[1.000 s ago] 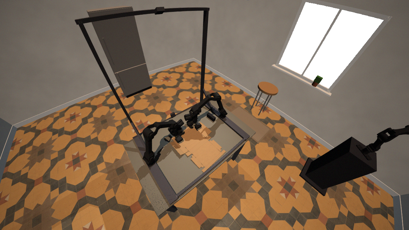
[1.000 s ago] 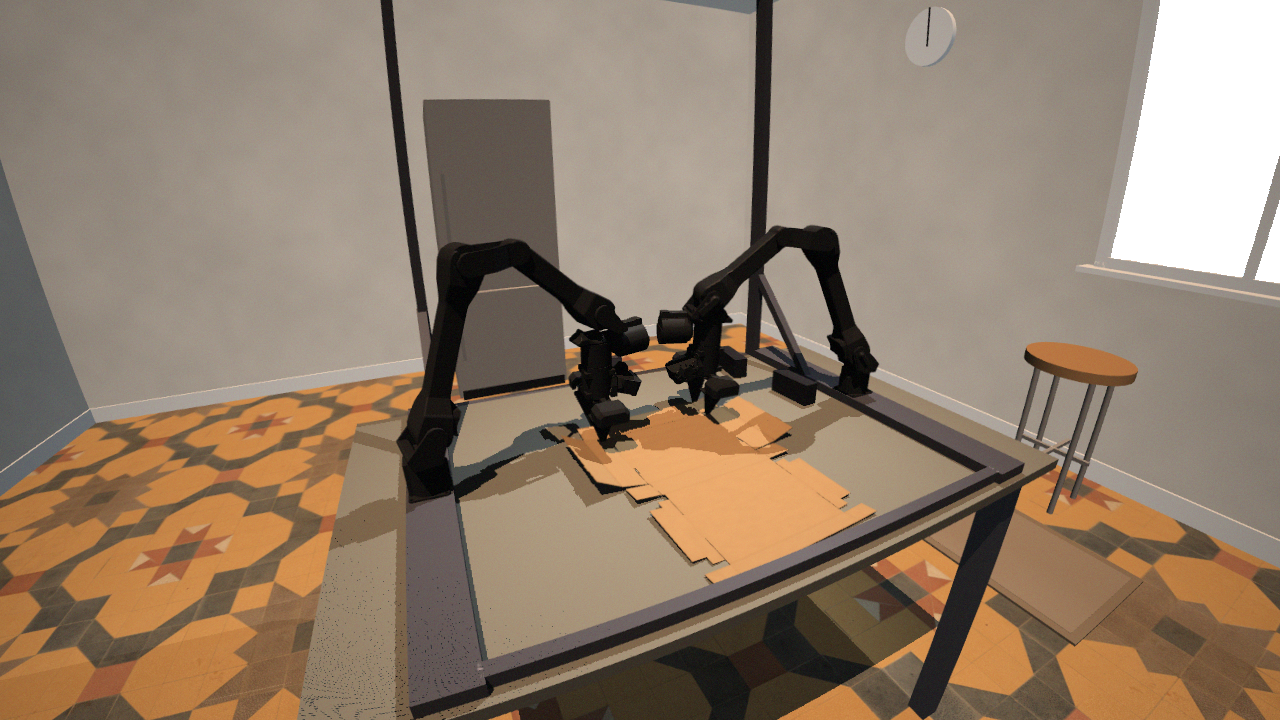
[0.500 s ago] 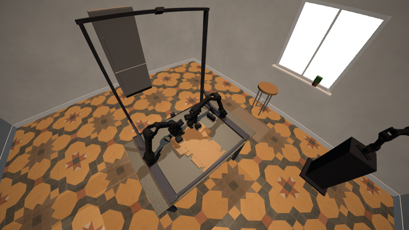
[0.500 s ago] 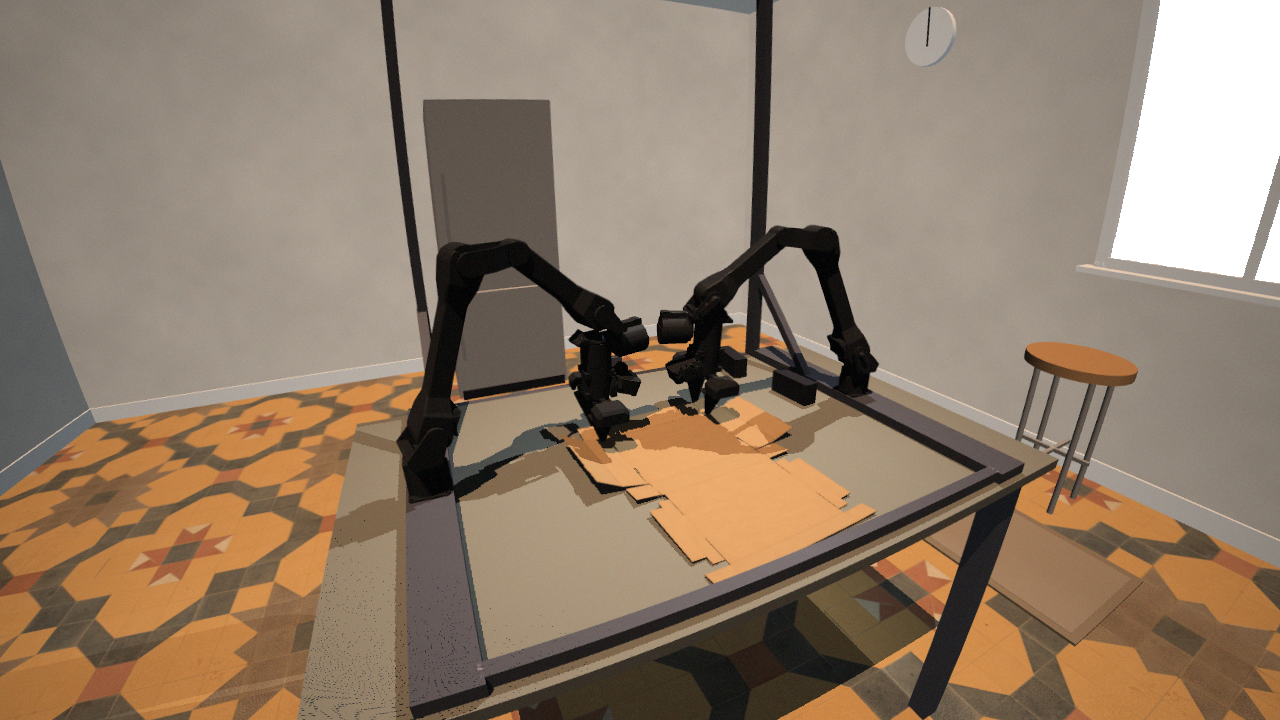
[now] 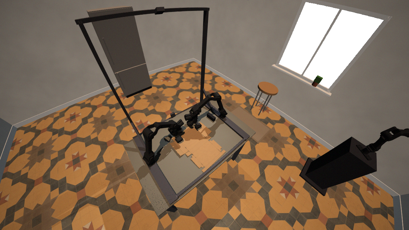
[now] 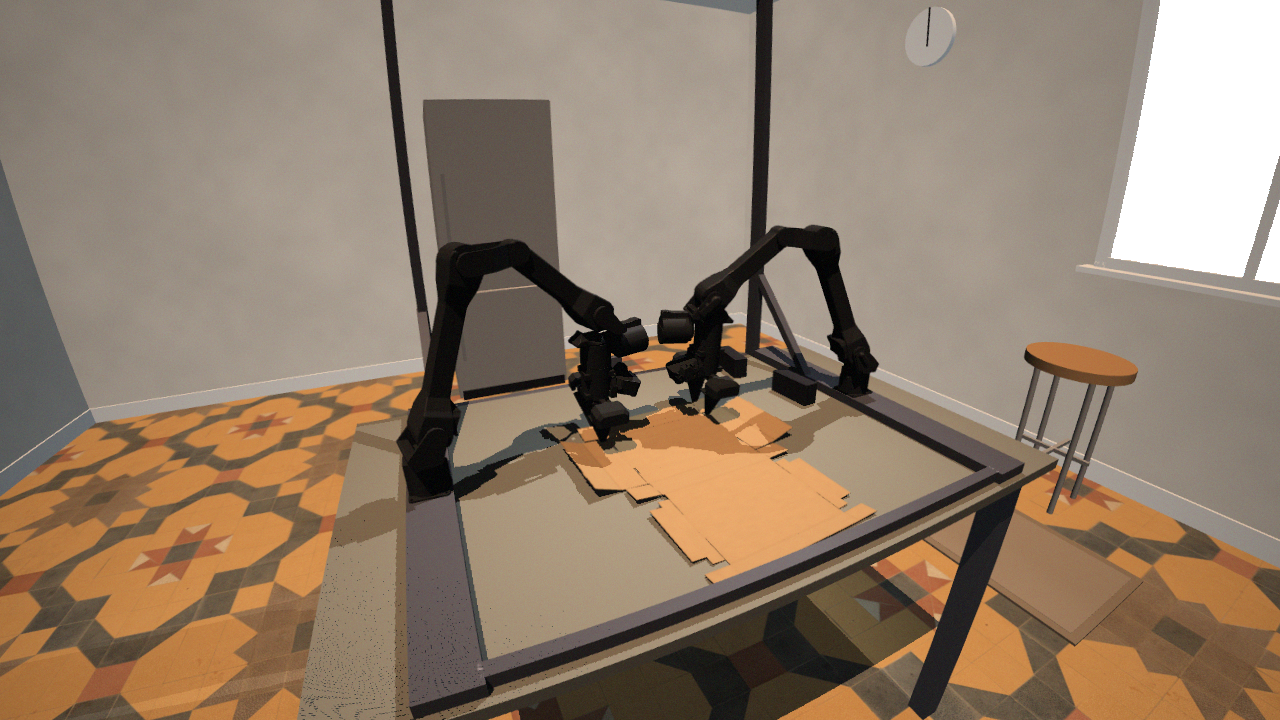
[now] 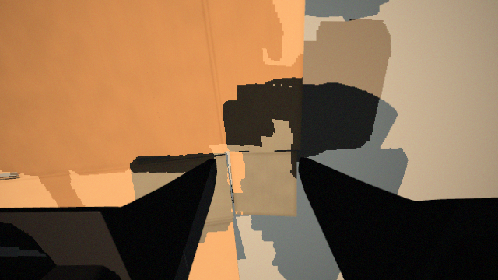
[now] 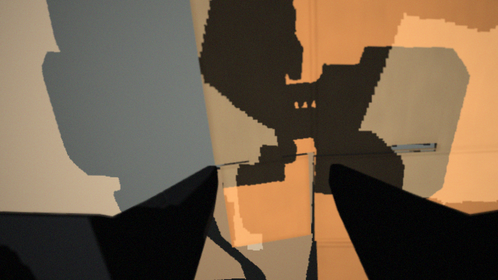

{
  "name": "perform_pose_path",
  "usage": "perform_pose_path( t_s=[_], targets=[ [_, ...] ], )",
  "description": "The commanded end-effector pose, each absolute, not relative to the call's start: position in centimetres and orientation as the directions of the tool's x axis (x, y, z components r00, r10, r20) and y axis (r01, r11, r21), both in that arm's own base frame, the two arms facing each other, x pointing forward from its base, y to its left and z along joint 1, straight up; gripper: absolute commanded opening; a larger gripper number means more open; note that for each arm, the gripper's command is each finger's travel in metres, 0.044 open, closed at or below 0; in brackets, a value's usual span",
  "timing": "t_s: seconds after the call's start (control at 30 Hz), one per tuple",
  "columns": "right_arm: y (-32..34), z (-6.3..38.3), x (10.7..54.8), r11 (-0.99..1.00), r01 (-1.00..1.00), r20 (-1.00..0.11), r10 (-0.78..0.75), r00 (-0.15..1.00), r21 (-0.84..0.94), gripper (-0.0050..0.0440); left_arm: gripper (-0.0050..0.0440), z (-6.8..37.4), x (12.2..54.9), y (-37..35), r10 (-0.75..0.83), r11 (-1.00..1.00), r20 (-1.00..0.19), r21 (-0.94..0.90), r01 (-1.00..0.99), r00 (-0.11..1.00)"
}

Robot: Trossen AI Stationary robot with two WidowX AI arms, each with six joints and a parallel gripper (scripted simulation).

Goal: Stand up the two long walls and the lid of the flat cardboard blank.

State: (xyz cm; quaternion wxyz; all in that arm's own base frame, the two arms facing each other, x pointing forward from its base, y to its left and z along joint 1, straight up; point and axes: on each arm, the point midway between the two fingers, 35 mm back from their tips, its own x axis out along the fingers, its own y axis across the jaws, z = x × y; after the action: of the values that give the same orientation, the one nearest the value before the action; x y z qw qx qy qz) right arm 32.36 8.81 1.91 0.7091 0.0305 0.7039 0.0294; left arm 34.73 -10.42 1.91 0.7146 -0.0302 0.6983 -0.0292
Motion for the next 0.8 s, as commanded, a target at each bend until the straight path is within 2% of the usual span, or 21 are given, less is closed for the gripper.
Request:
perform_pose_path(
  t_s=[0.0, 0.77],
  targets=[
    [8.93, 1.15, 32.75, 0.996, -0.002, -0.996, 0.091, 0.015, 0.091, 0.0265, 0.0265, 1.23, 34.92, -10.55, -0.092, 0.996, -0.995, -0.092, 0.002, 0.028],
    [8.94, 0.55, 32.76, 0.996, -0.002, -0.996, 0.09, 0.015, 0.09, 0.0265, 0.0265, 0.47, 34.93, -10.55, -0.092, 0.996, -0.995, -0.092, 0.002, 0.027]
  ],
)
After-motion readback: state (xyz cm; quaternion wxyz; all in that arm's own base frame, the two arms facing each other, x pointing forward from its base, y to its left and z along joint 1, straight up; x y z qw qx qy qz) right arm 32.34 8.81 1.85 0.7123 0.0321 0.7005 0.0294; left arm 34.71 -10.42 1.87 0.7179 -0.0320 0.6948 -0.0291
